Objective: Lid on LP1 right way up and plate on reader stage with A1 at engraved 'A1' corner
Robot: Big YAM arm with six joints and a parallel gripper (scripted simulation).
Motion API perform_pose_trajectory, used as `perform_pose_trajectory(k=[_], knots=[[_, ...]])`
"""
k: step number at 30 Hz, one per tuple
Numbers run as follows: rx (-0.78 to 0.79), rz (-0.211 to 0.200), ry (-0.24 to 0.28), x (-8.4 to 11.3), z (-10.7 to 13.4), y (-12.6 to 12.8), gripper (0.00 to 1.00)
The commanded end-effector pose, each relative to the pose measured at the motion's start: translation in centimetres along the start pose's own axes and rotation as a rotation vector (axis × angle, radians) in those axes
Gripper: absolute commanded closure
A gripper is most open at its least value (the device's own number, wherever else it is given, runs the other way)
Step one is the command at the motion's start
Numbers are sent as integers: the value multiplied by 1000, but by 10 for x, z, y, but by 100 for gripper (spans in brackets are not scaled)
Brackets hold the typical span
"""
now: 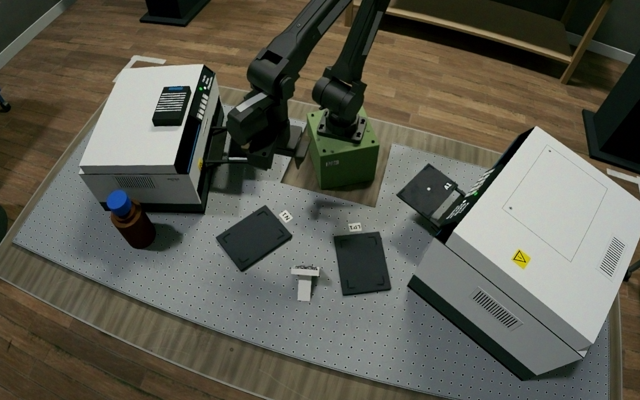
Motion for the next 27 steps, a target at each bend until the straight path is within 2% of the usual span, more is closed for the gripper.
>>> perform_pose_trajectory(k=[1,8,11,14,21,25,27], knots=[[26,27,-55,17,-18,-30,0],[69,23,-50,15,-7,-58,0],[85,36,-58,16,-1,-71,0],[83,37,-61,17,-1,-71,0],[117,55,-49,13,17,-104,0],[149,34,-35,7,30,-110,0],[140,39,-36,6,38,-116,0]])
Point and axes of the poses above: the point where the finger pads meet when closed, its own x axis back along the fingers, its own y axis across the jaws, z = x × y, the point moved 8 cm from there along x, back along the fingers, and after that the axes turned 6 degrees about -x, right-handed, at the moved point
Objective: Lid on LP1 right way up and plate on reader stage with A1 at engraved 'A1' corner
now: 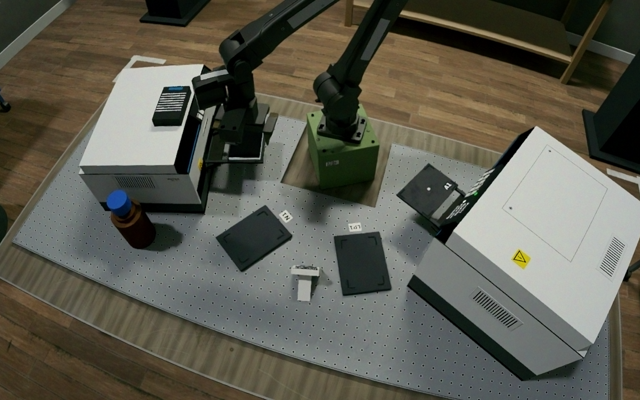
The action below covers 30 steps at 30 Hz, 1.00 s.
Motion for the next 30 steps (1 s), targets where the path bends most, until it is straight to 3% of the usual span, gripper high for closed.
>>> perform_pose_trajectory(k=[1,4,18,21,27,30], knots=[[53,39,-32,12,1,-25,0],[80,42,-30,12,1,-25,0],[129,65,-25,11,50,-68,0],[131,58,-24,11,51,-68,0],[135,64,-5,7,81,-83,0],[161,53,-6,5,73,-71,0]])
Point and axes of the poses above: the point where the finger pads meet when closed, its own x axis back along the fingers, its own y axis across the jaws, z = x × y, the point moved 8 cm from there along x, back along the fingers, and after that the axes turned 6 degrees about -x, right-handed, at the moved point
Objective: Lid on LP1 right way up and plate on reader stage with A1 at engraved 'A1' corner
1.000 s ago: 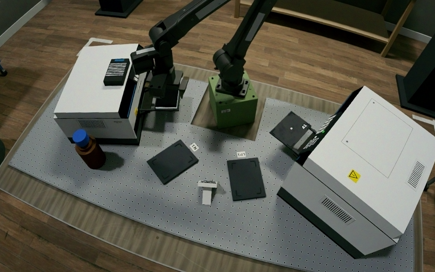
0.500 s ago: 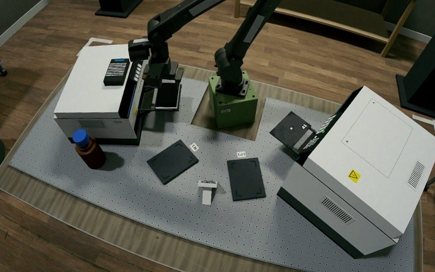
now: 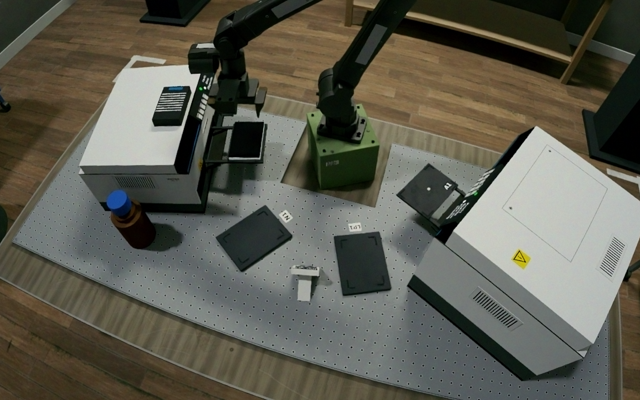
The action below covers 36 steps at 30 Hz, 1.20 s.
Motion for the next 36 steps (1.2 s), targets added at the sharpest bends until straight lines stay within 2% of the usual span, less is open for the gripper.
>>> perform_pose_trajectory(k=[1,13,15,21,31,36], knots=[[67,39,-13,12,-9,-12,0],[80,38,-14,6,-12,10,0],[77,52,-17,10,-14,5,0],[55,55,-15,11,-11,-6,0],[67,45,-13,9,-14,-11,0],[75,72,-18,16,-17,-11,0]])
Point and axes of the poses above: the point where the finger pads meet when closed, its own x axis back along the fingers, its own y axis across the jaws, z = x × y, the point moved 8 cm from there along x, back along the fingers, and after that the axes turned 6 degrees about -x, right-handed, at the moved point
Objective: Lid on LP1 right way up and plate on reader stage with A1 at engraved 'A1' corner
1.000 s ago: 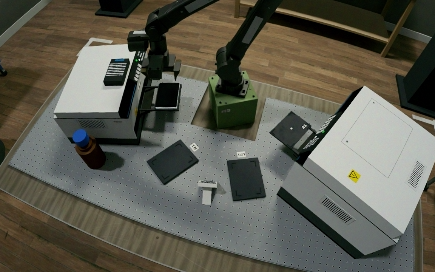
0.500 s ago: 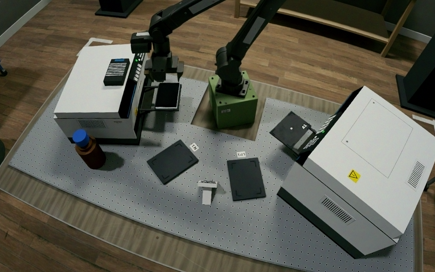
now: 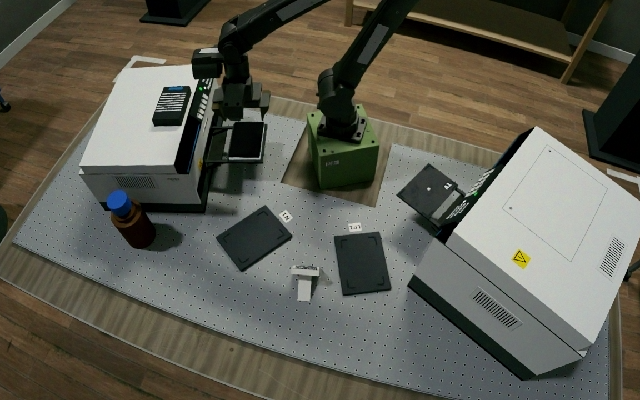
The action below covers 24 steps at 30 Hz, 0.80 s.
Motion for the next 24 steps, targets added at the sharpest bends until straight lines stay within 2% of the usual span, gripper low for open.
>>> perform_pose_trajectory(k=[1,7,15,19,22,24], knots=[[2,83,-14,22,-6,-24,0],[-2,84,-11,18,-1,-25,0],[-1,16,0,-1,3,-11,0],[-1,3,2,-2,4,-2,0],[-1,4,2,-3,4,-1,0],[-1,25,-1,0,3,-8,0]])
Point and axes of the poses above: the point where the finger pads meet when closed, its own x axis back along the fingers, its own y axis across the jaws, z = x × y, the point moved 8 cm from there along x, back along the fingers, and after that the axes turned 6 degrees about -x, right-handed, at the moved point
